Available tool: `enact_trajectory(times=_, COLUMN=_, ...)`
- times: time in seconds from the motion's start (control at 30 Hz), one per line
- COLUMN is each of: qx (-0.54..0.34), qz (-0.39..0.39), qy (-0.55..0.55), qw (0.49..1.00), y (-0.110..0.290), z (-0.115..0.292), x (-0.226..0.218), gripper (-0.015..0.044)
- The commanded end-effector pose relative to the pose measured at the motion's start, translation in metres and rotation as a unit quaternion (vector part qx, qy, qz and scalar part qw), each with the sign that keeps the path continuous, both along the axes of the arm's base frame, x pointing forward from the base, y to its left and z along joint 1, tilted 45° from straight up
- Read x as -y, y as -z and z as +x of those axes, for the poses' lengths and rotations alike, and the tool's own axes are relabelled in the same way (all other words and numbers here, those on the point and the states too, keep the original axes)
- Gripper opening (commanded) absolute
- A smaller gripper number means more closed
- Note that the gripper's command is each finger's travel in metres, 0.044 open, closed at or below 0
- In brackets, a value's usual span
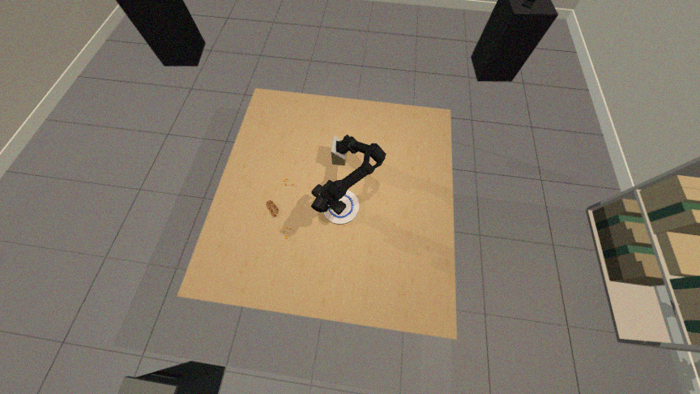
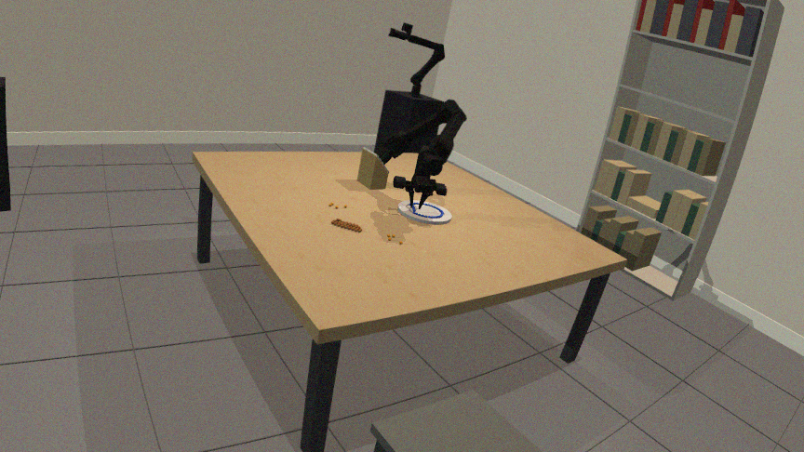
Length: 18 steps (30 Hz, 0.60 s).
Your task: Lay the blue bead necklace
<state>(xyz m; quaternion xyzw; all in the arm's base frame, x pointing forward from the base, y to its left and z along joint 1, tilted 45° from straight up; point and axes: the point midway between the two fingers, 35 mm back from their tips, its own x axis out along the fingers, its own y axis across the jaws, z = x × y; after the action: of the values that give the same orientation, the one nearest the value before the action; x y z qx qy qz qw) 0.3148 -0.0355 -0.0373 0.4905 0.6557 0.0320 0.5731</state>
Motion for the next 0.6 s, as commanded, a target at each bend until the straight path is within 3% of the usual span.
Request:
enact_trajectory(times=0.0, qx=-0.004, qz=0.003, qy=0.001, qw=1.0, y=0.0056, z=-0.0012, x=-0.0065, gripper=0.012)
enact_trajectory(times=0.27, qx=-0.004, qz=0.004, qy=0.001, qw=1.0, y=0.0093, z=-0.0011, x=-0.0107, gripper=0.012)
enact_trajectory(times=0.43, qx=-0.002, qz=0.001, qy=-0.001, qw=1.0, y=0.0079, z=-0.0002, x=-0.0087, gripper=0.0)
enact_trajectory(times=0.57, qx=-0.002, qz=0.001, qy=-0.001, qw=1.0, y=0.0079, z=-0.0002, x=-0.0087, gripper=0.0)
